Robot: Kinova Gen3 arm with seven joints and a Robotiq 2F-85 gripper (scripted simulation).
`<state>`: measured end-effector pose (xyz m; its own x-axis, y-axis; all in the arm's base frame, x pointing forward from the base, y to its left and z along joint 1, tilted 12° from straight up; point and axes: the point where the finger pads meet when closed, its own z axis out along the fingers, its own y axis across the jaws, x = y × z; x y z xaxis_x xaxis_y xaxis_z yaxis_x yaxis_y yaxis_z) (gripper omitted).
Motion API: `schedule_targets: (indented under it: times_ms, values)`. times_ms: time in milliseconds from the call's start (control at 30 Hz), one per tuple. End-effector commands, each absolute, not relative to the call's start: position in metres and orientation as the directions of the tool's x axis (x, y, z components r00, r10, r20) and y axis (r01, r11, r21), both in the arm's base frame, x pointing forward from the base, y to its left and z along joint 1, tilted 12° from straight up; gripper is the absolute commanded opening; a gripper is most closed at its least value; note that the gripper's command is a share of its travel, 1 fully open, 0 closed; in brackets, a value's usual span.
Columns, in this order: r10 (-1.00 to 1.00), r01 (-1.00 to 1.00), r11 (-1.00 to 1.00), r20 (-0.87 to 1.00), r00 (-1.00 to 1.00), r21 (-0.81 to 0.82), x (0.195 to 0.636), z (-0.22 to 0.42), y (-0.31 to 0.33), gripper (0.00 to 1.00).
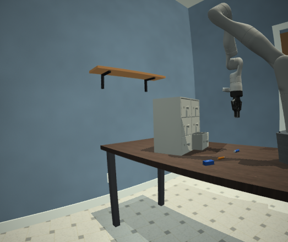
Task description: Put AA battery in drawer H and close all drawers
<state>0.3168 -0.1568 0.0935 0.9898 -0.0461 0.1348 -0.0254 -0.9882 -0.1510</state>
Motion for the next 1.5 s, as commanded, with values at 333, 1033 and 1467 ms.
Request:
schedule_targets:
  times_ms: [333, 1033, 1467]
  values:
    - [-0.302, -0.283, -0.942, 0.084, 0.950, -0.180, 0.317, 0.073, -0.150, 0.33]
    - [-0.728, -0.716, -0.669, -0.016, 0.685, -0.199, 0.321, 0.036, -0.138, 0.33]
    - [-0.932, -0.927, -0.330, -0.093, 0.350, -0.177, 0.325, 0.007, -0.129, 0.33]
